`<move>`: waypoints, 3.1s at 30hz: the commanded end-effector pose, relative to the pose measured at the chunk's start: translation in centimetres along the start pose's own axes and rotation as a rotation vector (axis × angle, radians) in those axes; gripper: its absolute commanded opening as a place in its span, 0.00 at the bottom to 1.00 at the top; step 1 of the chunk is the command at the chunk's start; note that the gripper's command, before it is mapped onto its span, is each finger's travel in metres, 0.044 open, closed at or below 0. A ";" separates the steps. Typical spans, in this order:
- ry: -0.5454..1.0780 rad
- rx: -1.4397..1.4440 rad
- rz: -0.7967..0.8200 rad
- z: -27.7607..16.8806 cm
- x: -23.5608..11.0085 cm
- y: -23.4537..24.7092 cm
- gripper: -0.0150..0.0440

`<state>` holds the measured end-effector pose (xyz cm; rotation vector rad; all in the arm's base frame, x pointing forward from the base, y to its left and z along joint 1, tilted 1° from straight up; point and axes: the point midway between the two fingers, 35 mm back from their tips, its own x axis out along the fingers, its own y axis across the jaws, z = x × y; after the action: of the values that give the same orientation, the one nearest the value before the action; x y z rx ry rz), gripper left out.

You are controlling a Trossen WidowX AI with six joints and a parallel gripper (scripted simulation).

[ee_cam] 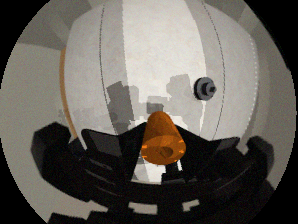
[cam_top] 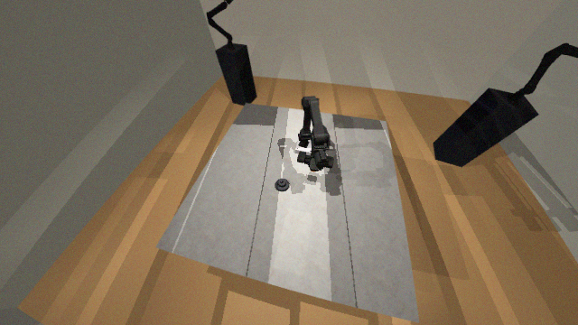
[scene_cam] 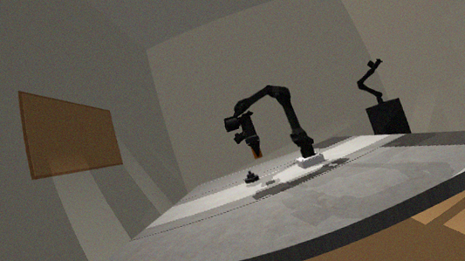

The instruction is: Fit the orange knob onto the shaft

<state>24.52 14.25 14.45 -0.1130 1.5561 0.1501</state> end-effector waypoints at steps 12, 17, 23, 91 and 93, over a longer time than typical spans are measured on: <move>-0.020 0.017 -0.007 2.7 0.4 -3.1 0.25; -0.021 0.025 -0.010 3.5 0.8 -4.2 0.25; -0.021 0.022 -0.011 4.4 1.2 -5.7 0.25; -0.016 0.008 -0.019 8.3 6.7 -17.7 0.25; -0.016 0.008 -0.019 8.3 6.7 -17.7 0.25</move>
<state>35.46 -1.54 7.24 -0.1144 1.5454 0.1312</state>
